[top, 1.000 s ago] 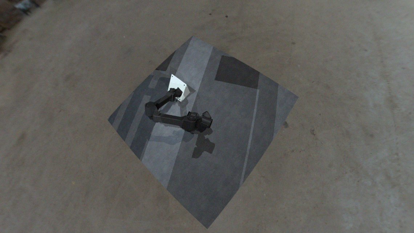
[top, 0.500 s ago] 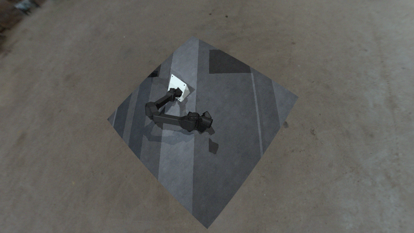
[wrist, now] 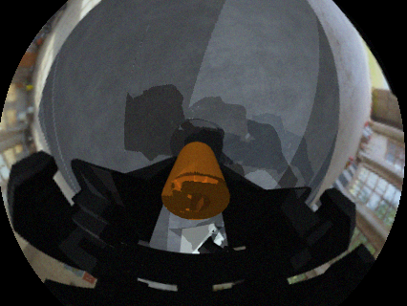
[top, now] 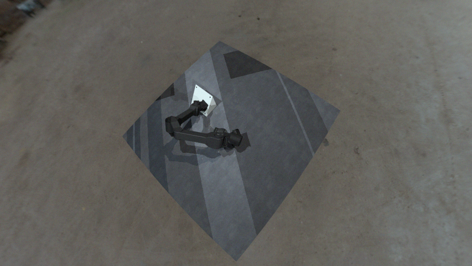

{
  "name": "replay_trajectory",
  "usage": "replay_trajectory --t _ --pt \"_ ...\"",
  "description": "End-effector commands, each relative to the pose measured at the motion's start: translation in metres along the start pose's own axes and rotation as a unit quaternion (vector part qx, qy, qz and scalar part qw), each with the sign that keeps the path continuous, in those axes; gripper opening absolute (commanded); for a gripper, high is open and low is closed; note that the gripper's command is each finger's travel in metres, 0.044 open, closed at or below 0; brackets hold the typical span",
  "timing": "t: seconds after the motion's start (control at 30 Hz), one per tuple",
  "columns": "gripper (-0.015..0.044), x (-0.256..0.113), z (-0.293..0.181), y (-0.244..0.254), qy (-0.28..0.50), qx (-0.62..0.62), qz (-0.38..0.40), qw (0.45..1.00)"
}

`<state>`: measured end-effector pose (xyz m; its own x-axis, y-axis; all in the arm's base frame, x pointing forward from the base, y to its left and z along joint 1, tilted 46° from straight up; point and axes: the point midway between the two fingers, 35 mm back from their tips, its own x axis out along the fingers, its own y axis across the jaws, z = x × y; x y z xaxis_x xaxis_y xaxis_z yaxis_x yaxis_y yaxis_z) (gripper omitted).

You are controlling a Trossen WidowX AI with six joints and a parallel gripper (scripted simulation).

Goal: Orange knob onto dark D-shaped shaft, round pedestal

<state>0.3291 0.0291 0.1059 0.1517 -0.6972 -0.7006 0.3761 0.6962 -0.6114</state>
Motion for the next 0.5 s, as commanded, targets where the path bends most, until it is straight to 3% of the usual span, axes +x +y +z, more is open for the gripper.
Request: replay_trajectory --t 0.0,0.47 --pt "0.0000 0.0000 0.0002 0.0011 -0.002 0.011 0.001 1.000" --pt "0.0000 0.0022 0.0001 0.0006 -0.002 0.011 0.001 1.000"
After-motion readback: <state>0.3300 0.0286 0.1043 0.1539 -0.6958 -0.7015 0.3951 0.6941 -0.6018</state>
